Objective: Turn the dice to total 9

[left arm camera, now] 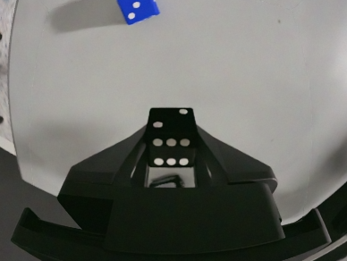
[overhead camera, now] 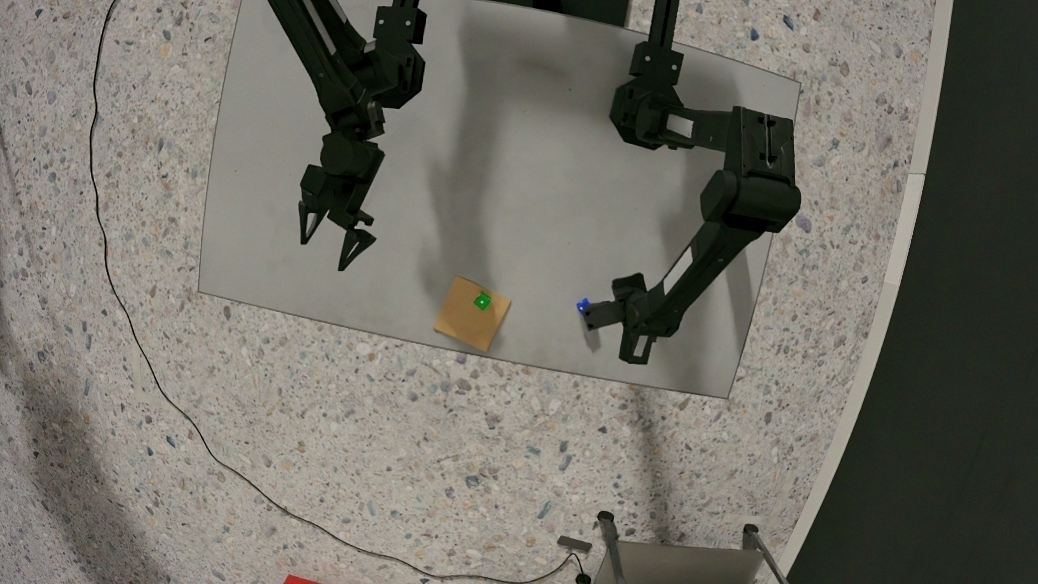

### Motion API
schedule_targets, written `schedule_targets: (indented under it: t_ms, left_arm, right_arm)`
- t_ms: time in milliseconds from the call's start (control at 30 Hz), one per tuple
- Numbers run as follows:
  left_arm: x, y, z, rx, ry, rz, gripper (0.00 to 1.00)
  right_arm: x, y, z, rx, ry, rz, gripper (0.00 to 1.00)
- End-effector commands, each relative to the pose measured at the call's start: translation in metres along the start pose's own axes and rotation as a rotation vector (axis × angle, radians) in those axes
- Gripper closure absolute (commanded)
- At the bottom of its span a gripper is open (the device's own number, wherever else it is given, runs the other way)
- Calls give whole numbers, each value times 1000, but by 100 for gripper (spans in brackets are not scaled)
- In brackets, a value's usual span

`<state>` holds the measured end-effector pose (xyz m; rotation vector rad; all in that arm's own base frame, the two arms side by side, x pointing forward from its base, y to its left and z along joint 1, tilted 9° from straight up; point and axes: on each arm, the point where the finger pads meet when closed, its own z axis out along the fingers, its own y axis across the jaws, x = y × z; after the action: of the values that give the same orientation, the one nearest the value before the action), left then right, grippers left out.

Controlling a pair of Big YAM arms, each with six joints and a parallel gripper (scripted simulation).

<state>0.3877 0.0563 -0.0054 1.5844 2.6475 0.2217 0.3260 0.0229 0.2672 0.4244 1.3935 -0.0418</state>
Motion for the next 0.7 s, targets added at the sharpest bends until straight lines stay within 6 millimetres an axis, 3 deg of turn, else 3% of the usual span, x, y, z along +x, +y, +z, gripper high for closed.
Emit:
schedule_targets:
  t_ms: [0,200,433,467,567,667]
  left_arm:
    - [1,21,-3,-27,-15,170,74]
    - [3,23,-2,-33,-13,361,74]
    - [4,23,-1,-19,6,376,74]
    - [-4,17,0,-8,24,396,74]
    - [1,11,9,16,179,350,74]
    - [6,6,13,2,439,331,74]
  right_arm:
    - [-3,1,1,-1,-5,5,0]
    - [-3,1,1,-1,-5,5,0]
    - [-3,1,1,-1,-5,5,0]
    - [-3,1,1,-1,-5,5,0]
    - [-3,1,1,-1,-5,5,0]
    - [-3,1,1,-1,-5,5,0]
